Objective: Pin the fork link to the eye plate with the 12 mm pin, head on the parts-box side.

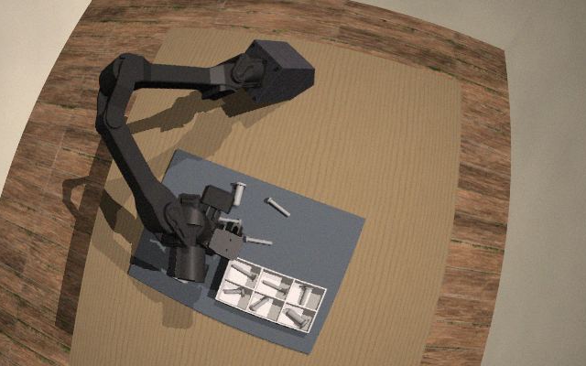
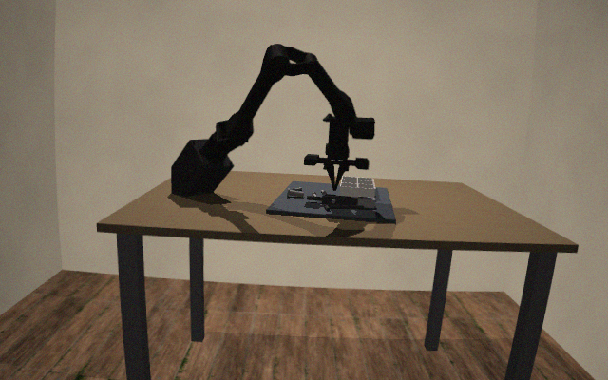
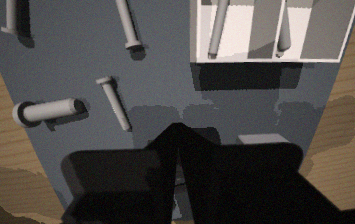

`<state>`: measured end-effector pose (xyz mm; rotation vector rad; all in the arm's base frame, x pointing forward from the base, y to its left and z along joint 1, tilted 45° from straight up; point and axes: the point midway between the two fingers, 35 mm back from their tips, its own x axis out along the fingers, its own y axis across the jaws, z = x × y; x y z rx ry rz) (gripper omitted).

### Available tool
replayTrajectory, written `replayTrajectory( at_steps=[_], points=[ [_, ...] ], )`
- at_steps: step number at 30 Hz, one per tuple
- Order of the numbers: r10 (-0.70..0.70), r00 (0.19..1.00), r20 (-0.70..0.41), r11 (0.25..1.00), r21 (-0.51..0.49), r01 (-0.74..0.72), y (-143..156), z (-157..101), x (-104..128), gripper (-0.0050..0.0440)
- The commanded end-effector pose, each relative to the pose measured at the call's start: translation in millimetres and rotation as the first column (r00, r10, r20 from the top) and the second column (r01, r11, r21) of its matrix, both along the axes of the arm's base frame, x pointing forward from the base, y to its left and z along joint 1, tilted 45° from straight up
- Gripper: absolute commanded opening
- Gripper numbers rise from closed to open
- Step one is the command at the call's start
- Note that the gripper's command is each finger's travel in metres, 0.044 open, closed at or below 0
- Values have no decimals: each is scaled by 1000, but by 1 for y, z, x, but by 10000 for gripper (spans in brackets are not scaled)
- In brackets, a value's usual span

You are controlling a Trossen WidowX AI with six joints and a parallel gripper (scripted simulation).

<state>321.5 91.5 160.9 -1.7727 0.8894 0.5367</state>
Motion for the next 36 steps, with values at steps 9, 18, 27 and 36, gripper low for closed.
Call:
replayTrajectory(
  at_steps=[9,18,27,36],
  points=[
    [-2,1000,3,1000,0,2,6,12,-10,48],
    [-1,1000,6,1000,-2,1,12,33,-30,264],
    [-1,1000,6,1000,-2,1,12,33,-30,432],
    [-1,1000,6,1000,-2,1,12,33,-30,440]
  ],
)
